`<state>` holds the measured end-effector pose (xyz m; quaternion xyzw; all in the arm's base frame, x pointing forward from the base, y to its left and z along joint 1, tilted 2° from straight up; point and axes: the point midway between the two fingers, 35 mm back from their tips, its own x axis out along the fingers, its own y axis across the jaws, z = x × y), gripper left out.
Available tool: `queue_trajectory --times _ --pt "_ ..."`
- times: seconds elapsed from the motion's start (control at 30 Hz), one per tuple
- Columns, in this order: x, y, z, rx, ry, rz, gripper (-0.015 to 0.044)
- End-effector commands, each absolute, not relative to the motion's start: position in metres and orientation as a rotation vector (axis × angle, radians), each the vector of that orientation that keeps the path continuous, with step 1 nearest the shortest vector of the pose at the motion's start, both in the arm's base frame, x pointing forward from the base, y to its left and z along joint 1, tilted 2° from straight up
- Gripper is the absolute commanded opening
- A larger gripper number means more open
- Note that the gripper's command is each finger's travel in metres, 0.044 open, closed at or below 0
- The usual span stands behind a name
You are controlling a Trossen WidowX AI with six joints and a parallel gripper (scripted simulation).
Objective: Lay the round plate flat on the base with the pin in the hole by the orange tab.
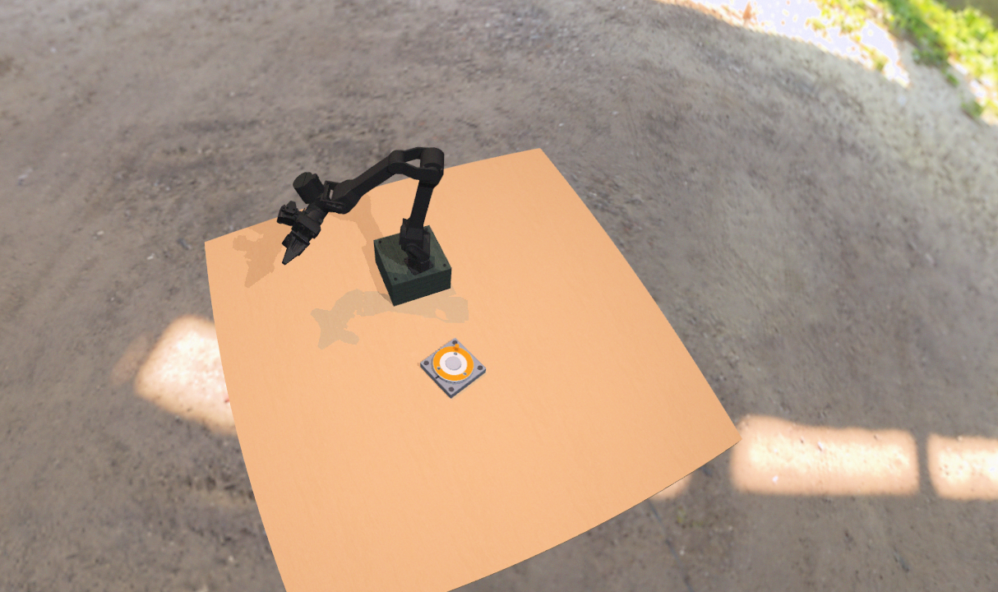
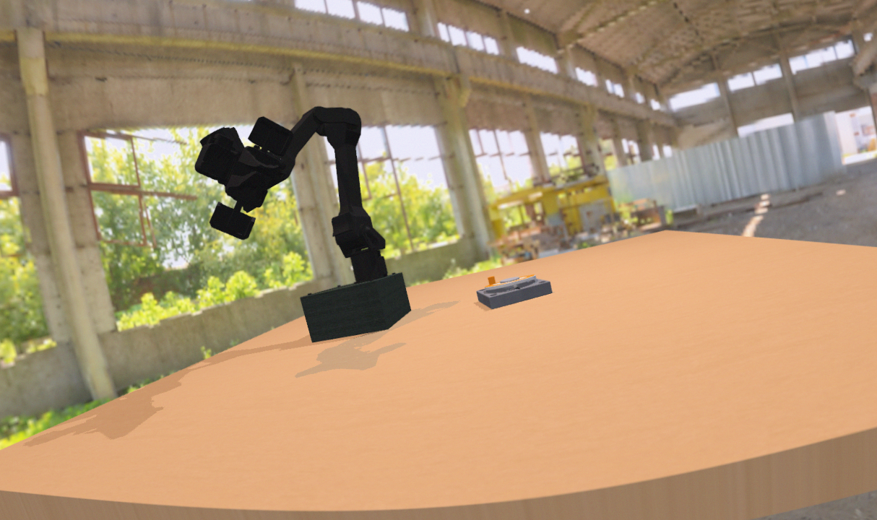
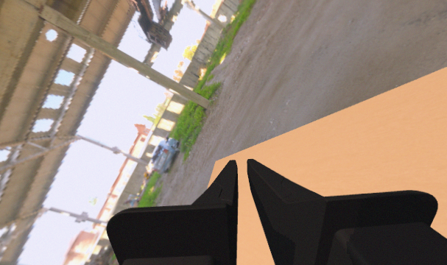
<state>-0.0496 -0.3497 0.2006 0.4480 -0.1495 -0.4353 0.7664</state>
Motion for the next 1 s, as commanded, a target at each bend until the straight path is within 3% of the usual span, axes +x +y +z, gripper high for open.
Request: queue_trajectory --times 0.0,0.43,0.7,0.97 --pt "-0.009 -0.36 0.187 1.013 -0.232 -0.907 0.0" --pt "0.164 -0.324 0.127 1.088 0.265 -0.689 0.0" --pt "0.236 -0.259 0.092 1.021 0.61 -0.565 0.0" --pt "0.265 -0.184 0.06 0.843 0.953 -0.451 0.0"
